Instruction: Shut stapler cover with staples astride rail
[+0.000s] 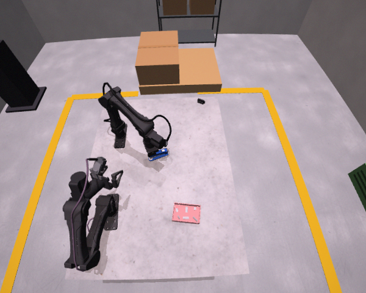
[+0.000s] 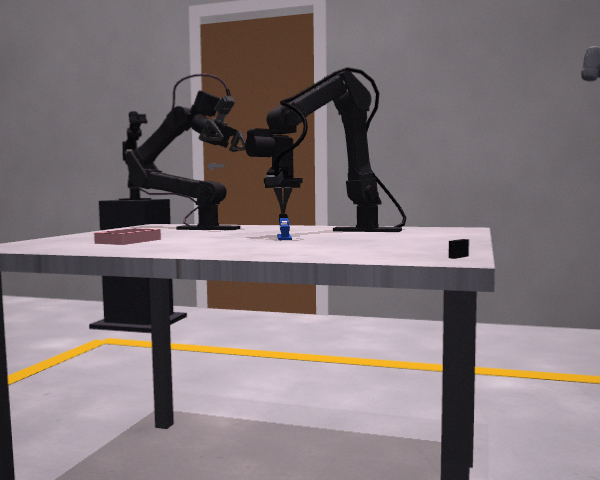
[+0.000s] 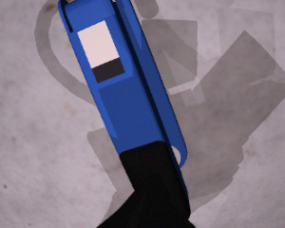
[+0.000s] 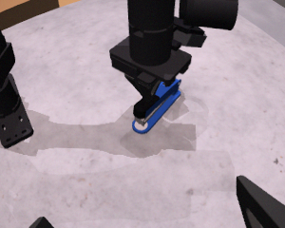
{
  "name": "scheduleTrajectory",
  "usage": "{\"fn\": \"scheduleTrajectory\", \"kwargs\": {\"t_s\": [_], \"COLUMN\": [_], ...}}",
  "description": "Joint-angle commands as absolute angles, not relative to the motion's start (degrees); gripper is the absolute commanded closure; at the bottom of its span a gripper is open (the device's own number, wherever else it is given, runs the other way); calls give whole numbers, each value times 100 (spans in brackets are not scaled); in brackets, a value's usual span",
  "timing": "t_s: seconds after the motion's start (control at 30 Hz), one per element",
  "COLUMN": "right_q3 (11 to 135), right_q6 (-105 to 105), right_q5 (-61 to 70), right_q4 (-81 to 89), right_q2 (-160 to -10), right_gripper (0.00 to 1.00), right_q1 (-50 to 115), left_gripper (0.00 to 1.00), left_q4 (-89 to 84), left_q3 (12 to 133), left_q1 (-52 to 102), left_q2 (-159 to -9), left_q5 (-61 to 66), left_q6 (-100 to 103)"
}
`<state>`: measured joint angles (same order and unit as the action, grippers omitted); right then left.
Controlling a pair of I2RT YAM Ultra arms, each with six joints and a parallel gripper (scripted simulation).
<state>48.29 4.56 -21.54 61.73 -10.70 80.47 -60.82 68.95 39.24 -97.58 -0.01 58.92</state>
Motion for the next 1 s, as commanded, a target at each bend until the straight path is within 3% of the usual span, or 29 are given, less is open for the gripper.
{"fn": "scheduleTrajectory", "kwargs": {"t_s": [0.0,0.97], "right_q3": [4826,4826], "right_q6": [397,397], "right_q5": [-2217,-2217], "right_q4": [6153,6153], "right_q2": [-1034,-1034], "right_gripper": [0,0], "right_q1": [8118,8118], "left_gripper": [100,100], "left_q4": [-5971,-6751], "left_q3": [6804,7437], "left_q1": [3911,3957], "left_q2": [-9822,-9596], "left_q5": [3,-63], "left_q6": [5933,6012]}}
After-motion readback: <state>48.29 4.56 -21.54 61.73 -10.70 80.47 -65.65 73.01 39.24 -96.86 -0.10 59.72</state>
